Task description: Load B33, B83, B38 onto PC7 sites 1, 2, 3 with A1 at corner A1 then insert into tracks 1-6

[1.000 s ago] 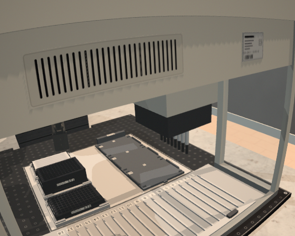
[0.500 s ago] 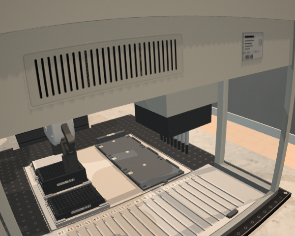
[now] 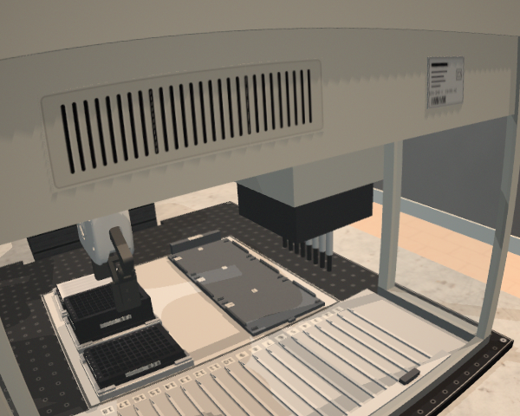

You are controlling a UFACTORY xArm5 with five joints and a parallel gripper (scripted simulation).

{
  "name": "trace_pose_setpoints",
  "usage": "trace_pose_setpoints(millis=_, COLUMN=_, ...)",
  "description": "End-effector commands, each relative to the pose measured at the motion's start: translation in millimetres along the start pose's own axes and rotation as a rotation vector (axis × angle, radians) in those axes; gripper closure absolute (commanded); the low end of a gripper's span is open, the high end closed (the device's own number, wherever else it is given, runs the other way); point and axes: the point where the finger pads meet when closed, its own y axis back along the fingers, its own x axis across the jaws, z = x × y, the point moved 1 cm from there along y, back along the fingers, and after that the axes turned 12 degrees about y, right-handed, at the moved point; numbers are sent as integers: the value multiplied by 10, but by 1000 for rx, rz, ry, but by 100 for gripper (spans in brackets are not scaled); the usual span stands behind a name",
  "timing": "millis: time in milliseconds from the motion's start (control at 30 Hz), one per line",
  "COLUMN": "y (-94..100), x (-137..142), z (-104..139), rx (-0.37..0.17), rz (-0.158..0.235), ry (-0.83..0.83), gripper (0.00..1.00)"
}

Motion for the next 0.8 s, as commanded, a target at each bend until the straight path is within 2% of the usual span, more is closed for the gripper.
trace_pose_setpoints(millis=0, y=10, x=20, z=11, rx=15, rz=15, ry=0, gripper=0)
trace_pose_setpoints(millis=767, y=-340, x=24, z=5, rx=15, rz=15, ry=0, gripper=0)
